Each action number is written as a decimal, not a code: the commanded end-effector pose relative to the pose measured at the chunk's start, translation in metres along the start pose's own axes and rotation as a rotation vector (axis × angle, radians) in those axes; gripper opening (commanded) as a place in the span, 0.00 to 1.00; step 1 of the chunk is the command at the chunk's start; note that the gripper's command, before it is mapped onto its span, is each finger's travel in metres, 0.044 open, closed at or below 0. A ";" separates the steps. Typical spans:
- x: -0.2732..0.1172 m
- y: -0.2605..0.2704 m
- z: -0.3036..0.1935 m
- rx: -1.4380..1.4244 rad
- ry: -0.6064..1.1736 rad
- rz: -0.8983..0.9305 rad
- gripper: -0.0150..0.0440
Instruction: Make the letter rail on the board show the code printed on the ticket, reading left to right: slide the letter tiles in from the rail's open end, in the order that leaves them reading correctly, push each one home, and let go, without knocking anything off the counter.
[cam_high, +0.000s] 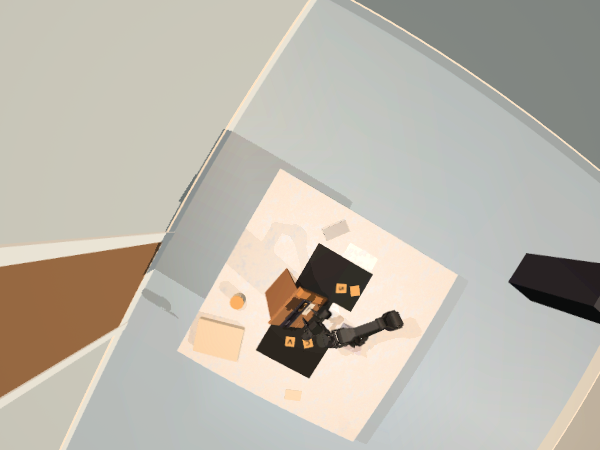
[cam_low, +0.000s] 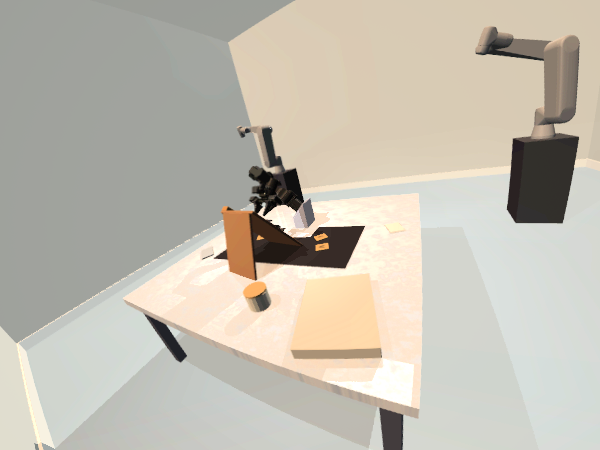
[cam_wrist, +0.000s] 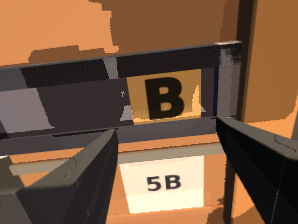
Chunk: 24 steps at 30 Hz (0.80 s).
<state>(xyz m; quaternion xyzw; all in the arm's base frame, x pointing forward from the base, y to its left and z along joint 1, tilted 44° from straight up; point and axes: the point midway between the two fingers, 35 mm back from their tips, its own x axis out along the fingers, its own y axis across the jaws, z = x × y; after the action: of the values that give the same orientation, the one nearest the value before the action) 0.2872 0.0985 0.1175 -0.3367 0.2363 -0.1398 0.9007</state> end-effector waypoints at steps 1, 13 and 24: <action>-0.002 -0.001 0.002 0.008 -0.005 -0.004 0.75; -0.003 -0.002 0.004 0.008 -0.005 -0.004 0.75; -0.004 -0.003 0.005 0.008 -0.005 -0.004 0.75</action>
<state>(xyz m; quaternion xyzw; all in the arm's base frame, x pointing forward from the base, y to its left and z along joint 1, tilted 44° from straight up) 0.2860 0.1002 0.1216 -0.3367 0.2361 -0.1393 0.9008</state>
